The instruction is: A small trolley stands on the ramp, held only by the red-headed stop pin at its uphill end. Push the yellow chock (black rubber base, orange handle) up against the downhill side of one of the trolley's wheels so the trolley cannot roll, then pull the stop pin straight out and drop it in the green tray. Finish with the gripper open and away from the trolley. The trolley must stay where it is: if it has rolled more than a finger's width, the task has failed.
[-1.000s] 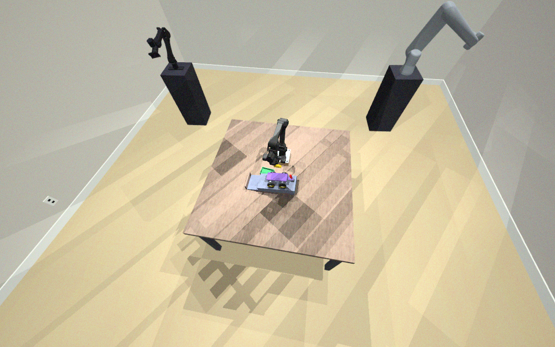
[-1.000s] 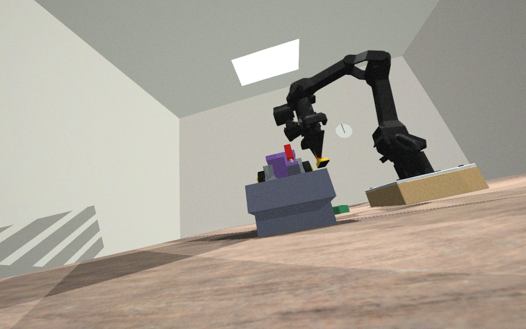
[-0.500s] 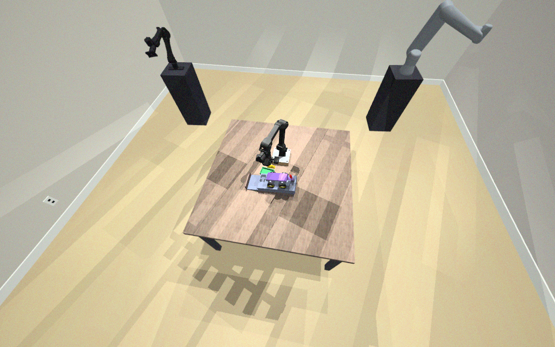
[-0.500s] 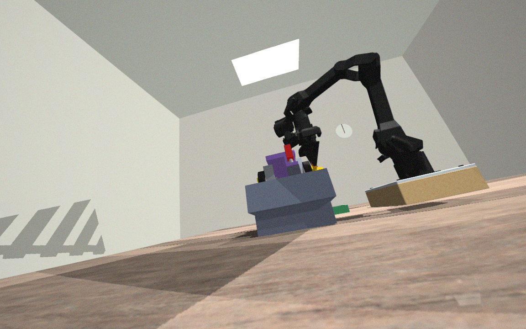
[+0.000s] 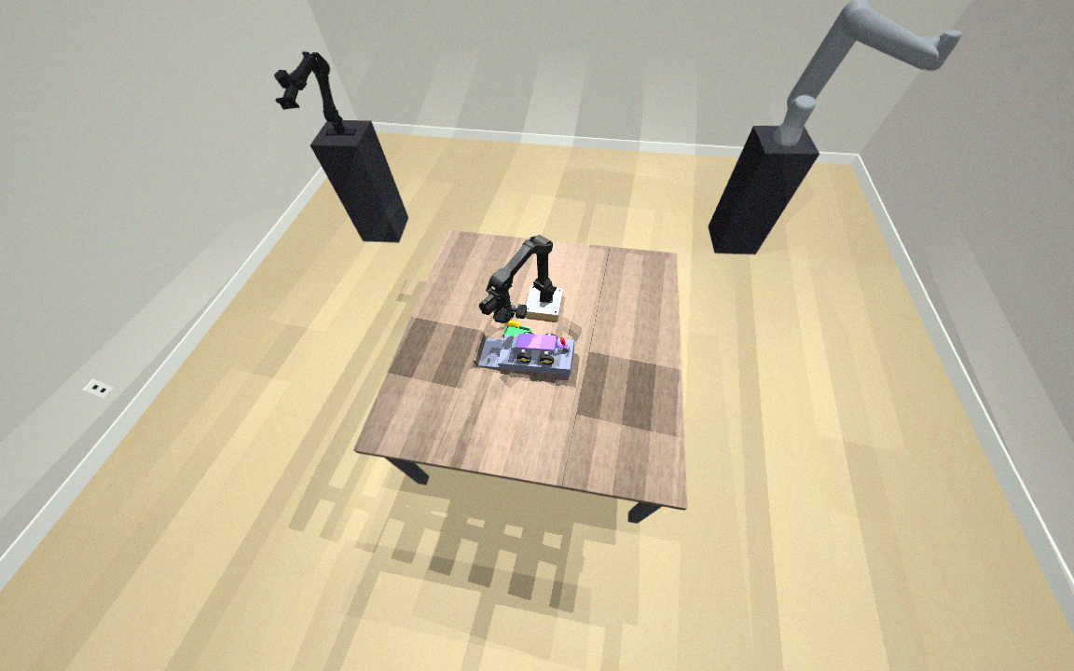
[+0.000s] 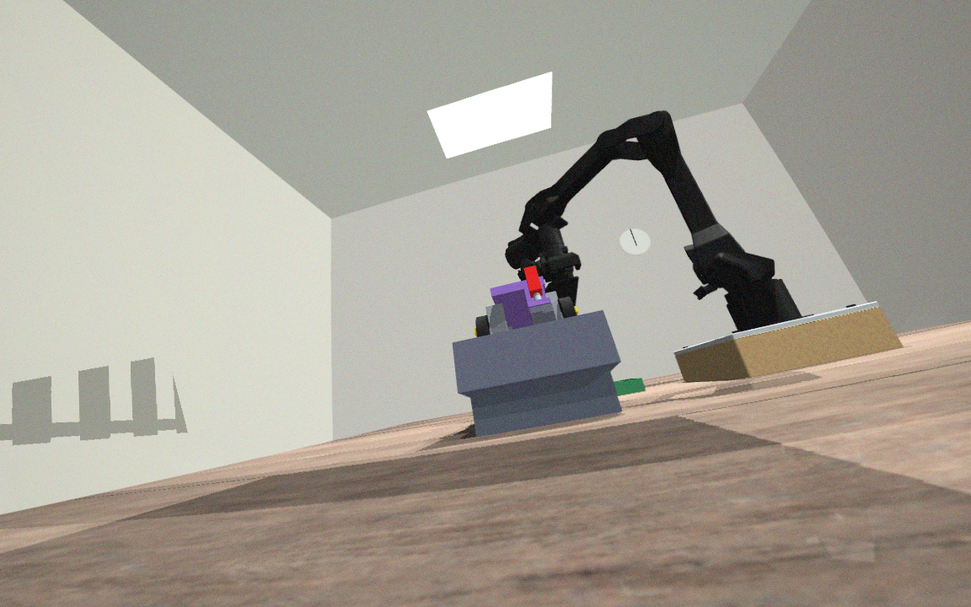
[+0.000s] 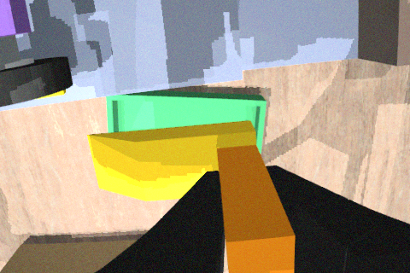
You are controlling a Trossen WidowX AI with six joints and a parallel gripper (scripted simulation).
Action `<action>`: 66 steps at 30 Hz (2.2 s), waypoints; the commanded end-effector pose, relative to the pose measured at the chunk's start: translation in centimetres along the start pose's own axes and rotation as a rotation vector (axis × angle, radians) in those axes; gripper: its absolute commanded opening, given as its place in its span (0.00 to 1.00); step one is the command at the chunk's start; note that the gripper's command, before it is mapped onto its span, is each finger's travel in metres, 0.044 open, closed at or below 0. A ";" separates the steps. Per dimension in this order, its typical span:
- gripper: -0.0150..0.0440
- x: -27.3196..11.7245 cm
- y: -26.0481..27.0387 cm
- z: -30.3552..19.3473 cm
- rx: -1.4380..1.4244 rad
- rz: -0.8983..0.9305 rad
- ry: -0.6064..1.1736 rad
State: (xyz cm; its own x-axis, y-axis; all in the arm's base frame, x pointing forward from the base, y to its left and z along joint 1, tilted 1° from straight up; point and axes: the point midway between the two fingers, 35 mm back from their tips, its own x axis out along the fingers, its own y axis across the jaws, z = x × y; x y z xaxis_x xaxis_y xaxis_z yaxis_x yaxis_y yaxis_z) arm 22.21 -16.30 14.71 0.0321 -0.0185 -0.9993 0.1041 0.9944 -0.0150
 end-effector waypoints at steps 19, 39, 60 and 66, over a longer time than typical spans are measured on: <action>0.25 0.5 -1.2 3.0 -0.007 0.110 -0.009; 0.25 3.8 -1.2 3.5 -0.007 0.110 -0.010; 0.25 6.8 -0.5 3.4 -0.007 0.111 -0.009; 0.25 6.5 0.0 3.6 -0.007 0.112 -0.010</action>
State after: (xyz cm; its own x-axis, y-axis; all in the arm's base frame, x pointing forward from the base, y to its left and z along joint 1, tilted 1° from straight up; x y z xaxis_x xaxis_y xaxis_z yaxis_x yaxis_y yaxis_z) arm 26.00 -17.26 8.38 0.0557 0.0818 -0.9951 0.0881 0.9923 0.0865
